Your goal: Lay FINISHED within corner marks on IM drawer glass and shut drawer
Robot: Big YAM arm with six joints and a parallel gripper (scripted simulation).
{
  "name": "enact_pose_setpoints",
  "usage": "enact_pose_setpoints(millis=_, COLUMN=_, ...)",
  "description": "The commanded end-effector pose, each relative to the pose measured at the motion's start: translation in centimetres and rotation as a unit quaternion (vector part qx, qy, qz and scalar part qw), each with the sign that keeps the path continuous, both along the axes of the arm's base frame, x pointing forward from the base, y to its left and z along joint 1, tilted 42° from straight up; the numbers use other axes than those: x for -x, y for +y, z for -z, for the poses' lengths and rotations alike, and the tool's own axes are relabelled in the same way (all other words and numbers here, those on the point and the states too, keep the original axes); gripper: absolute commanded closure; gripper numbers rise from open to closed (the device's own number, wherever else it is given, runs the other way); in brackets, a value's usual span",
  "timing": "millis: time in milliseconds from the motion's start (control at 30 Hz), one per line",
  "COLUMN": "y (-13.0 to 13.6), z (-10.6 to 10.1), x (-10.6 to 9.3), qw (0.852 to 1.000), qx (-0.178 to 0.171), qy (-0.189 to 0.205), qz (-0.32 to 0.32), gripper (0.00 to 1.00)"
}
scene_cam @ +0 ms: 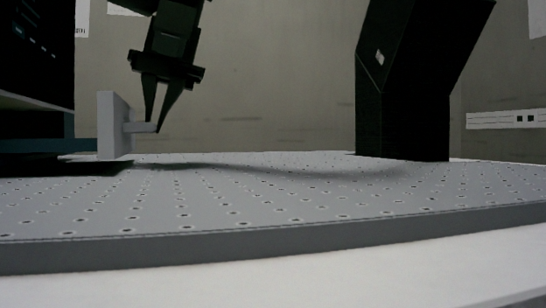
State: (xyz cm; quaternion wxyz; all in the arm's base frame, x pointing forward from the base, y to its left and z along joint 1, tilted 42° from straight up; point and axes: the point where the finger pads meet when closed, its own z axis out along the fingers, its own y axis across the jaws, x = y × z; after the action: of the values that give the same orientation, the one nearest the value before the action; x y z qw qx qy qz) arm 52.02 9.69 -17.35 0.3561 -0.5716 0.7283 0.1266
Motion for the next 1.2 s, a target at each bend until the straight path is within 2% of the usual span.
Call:
enact_pose_setpoints(millis=0, y=0.2, z=0.3, x=-1.9, qw=1.0, qx=0.002, qy=-0.017, qz=0.01, gripper=0.93)
enact_pose_setpoints(millis=367, y=-1.3, z=0.4, x=-3.2, qw=1.0, qx=0.003, qy=-0.006, qz=0.022, gripper=0.93)
enact_pose_setpoints(millis=1167, y=-1.2, z=0.1, x=-5.8, qw=1.0, qx=0.004, qy=-0.016, qz=0.015, gripper=0.93)
